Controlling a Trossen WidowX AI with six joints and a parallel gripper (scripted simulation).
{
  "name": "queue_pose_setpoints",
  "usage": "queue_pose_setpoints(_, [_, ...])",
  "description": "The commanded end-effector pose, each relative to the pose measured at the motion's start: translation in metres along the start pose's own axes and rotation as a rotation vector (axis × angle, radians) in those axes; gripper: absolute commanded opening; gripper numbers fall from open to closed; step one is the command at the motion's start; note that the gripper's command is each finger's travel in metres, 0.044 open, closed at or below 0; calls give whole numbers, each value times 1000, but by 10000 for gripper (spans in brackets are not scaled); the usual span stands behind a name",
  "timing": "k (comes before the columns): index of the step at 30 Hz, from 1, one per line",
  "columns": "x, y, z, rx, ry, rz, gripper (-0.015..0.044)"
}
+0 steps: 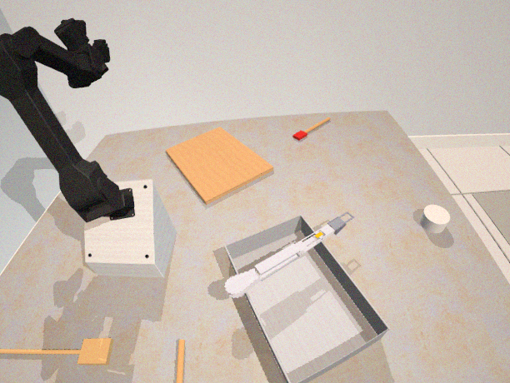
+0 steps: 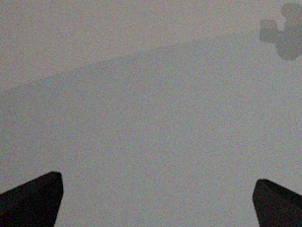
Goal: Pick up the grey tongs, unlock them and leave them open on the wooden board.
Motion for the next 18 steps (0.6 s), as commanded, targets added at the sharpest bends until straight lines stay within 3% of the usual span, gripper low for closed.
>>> queue_pose_setpoints(1, [2,1,1,2,-3,3,374])
queue_pose_setpoints(6, [30,12,19,10,-70,24,260])
queue_pose_setpoints(18, [126,43,100,44,-338,30,260])
Point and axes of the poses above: the point midway between the two fingers, 35 mm back from their tips, its own z axis back along the fingers, its own y axis across the jaws, x = y × z, the point moved 1 cm from there along z, back along the fingers, and after that the axes turned 15 degrees about z, right-handed, at the moved point
